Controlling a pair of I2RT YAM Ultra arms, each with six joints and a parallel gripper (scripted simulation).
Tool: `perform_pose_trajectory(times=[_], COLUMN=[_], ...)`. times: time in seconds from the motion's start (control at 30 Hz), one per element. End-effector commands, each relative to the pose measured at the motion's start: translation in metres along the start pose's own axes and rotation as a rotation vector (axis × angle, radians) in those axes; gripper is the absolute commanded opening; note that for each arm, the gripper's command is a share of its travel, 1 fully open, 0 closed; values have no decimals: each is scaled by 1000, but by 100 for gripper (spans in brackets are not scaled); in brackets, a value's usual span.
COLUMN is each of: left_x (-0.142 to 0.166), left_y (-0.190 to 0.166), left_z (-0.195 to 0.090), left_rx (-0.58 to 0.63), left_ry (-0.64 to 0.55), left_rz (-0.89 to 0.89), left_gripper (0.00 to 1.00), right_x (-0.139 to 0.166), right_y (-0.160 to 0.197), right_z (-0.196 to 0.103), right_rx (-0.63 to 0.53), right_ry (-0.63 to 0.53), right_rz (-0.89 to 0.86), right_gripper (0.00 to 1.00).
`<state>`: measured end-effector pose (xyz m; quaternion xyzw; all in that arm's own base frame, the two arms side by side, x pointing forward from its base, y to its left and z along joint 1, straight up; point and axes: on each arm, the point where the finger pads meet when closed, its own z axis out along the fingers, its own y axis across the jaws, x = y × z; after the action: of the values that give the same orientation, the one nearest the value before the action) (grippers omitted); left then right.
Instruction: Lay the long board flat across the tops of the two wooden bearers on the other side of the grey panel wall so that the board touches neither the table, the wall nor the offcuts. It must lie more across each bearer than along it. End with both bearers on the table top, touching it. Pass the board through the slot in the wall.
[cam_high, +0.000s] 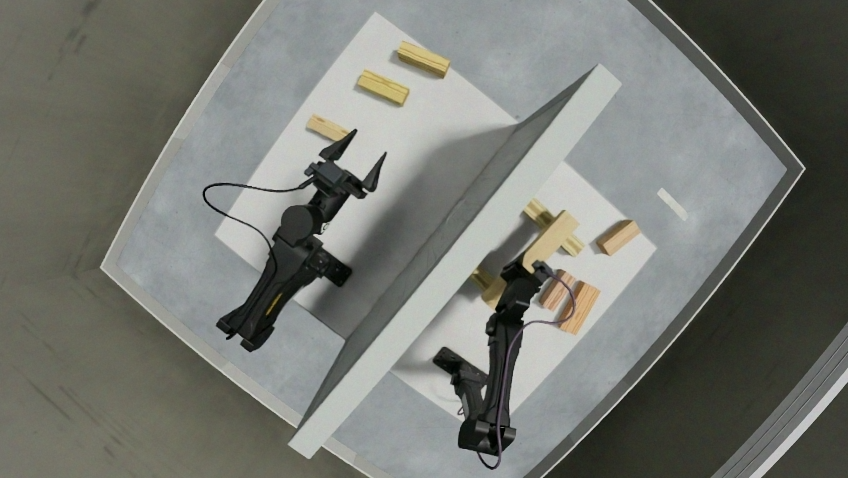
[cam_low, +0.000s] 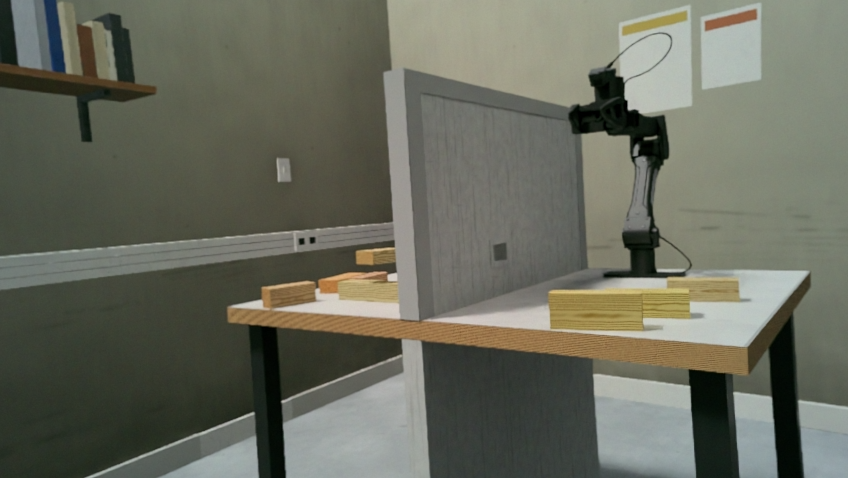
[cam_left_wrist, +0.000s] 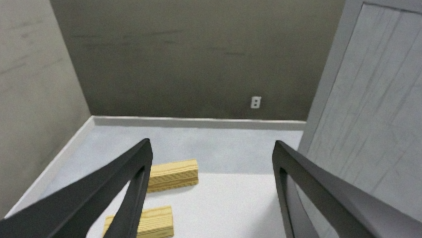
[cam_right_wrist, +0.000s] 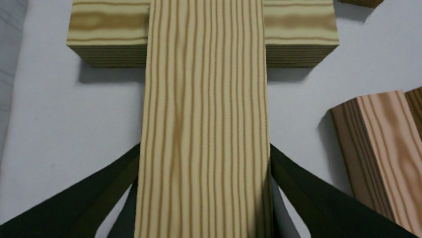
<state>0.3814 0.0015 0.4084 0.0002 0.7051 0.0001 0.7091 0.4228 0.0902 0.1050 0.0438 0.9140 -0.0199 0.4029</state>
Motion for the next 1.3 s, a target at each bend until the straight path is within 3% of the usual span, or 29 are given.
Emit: perform_pose_trajectory(times=[0.0,0.23,0.3,0.73,0.77,0.87,0.9,0.97,1.03,1.2,1.27], left_x=[-18,-18,-18,-18,-18,-18,-18,-18,-18,-18,-18], left_y=[-4,-4,-4,-4,-4,-4,-4,-4,-4,-4,-4], left_z=[-3,-3,-3,-3,-3,-3,-3,-3,-3,-3,-3], left_rx=[5,5,5,5,5,5,5,5,5,5,5], left_ry=[-27,-27,-27,-27,-27,-27,-27,-27,-27,-27,-27], left_rz=[5,5,5,5,5,5,5,5,5,5,5], left_gripper=[74,74,74,74,74,74,74,74,74,74,74], right_x=[-46,-32,-40,-38,-26,-11,-26,-26,5,-18,-9], right_y=[3,3,7,4,5,-1,1,1,-1,2,3], right_z=[-10,1,-10,-8,5,2,-6,-6,14,5,13], right_rx=[-17,-19,-31,-26,-19,-16,-24,-24,-6,-27,-22], right_ry=[-133,-79,-108,-91,-65,-53,-83,-83,-24,-91,-75], right_rz=[35,29,30,41,35,31,39,39,22,43,39], right_gripper=[0,0,0,0,0,0,0,0,0,0,0])
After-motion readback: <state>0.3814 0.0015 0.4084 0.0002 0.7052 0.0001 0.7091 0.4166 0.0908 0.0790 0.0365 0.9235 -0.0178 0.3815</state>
